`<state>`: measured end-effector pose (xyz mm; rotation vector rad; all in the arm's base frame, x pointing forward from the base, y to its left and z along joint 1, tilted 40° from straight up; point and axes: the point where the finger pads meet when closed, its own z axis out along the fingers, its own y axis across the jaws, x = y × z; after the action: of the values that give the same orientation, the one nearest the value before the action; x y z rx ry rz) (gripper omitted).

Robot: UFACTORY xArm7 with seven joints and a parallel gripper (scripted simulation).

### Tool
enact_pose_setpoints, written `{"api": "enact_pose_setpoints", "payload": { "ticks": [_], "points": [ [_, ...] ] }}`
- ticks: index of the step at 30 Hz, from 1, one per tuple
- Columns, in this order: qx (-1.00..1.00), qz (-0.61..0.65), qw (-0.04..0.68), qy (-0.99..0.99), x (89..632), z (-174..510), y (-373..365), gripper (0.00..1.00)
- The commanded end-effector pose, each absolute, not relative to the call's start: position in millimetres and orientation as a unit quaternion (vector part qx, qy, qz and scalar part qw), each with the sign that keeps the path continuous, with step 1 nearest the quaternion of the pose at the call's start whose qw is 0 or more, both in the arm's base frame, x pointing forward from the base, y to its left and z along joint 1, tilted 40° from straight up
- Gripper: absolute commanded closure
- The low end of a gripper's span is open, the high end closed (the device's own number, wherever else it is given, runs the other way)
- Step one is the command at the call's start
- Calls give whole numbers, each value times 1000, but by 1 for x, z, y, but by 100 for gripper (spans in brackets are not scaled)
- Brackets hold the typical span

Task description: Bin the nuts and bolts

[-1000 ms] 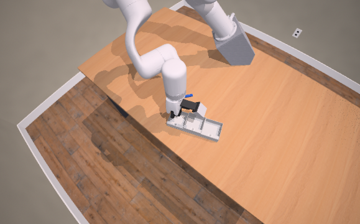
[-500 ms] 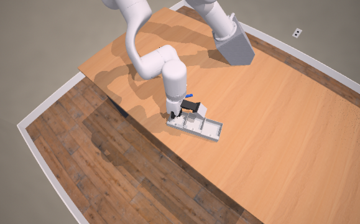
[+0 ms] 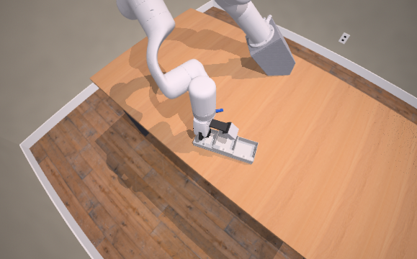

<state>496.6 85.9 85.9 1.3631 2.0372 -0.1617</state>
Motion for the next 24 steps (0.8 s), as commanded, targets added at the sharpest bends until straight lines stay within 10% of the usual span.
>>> {"api": "enact_pose_setpoints", "payload": {
  "ticks": [1, 24],
  "points": [
    [522, -60, 337, 781, 500, 83, 86, 100],
    [522, -60, 337, 781, 507, 69, 78, 100]
  ]
}}
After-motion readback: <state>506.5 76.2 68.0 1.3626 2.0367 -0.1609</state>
